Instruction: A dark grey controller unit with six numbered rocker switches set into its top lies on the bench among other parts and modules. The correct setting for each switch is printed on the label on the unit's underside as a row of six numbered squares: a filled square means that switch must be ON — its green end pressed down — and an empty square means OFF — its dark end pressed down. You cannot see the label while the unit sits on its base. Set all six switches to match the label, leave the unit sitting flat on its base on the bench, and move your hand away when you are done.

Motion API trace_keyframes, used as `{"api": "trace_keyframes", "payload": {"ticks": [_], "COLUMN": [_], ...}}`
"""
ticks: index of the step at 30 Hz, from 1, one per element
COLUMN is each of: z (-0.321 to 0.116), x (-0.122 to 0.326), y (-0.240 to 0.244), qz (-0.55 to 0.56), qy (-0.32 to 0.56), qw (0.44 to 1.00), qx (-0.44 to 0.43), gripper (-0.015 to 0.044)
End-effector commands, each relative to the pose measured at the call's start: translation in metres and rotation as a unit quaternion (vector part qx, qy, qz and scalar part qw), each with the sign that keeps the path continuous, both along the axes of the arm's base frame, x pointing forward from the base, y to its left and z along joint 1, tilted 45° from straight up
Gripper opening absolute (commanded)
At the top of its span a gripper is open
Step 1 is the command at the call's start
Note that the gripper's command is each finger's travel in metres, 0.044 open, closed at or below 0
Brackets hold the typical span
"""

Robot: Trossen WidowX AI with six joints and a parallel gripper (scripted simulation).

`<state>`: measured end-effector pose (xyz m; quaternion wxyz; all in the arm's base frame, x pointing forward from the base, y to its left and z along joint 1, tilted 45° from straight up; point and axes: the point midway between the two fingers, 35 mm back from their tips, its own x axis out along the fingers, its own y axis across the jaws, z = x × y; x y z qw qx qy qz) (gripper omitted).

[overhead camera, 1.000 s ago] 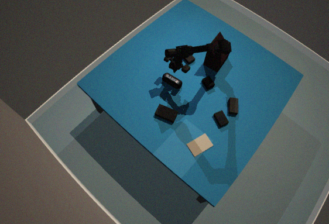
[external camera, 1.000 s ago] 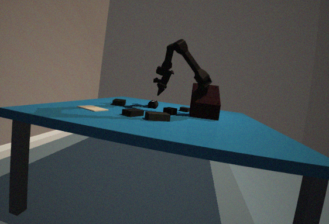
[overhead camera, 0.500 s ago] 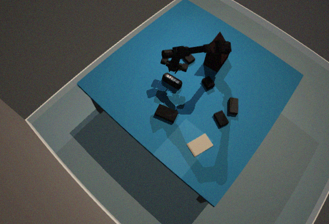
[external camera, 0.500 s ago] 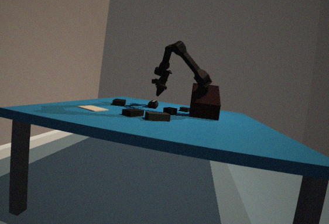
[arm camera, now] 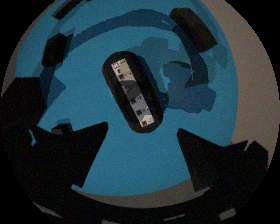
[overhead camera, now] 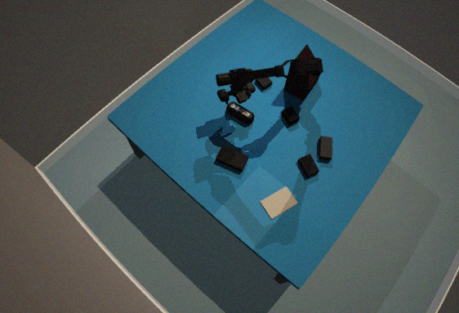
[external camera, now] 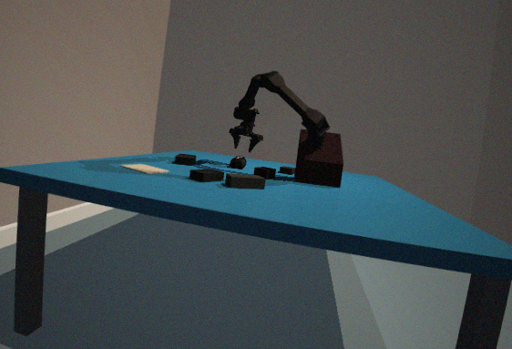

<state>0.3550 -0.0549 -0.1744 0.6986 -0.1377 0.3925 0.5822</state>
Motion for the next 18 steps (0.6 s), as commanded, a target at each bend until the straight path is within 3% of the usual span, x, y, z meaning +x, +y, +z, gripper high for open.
{"api": "trace_keyframes", "payload": {"ticks": [1,18], "z": [-0.0091,-0.0122], "x": [0.012,0.0119], "y": [-0.007,-0.0041], "qz": [0.222,0.222], "qy": [-0.15,-0.15], "qw": [0.963,0.963], "qx": [0.0,0.0], "gripper": [0.044,0.044]}}
